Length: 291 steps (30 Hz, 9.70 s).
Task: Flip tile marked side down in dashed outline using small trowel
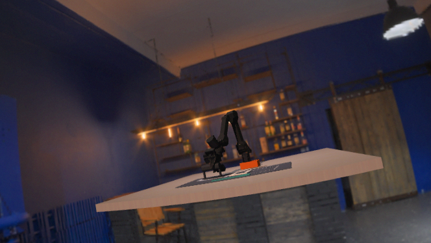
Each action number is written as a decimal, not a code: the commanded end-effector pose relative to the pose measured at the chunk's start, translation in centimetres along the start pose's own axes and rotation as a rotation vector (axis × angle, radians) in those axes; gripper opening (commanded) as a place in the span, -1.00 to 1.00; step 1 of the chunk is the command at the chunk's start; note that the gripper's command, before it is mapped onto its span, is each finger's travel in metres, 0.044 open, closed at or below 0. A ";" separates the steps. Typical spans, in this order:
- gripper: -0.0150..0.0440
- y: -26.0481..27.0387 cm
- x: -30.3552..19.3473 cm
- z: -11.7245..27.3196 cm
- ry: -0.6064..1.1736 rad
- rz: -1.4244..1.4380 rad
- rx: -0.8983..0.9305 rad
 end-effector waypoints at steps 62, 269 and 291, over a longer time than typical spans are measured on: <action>-0.49 1.2 -2.6 1.5 -0.037 0.099 0.007; -0.49 5.3 -11.2 6.5 0.036 0.013 -0.006; -0.49 6.5 -25.5 2.8 0.075 0.076 -0.065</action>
Point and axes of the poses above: the point midway between the two fingers, 35 mm back from their tips, its own z axis back along the fingers, its own y axis across the jaws, x = y × z, the point moved 9 cm from there along z, back along the fingers, and after that the axes turned 10 degrees about -z, right-handed, at the moved point
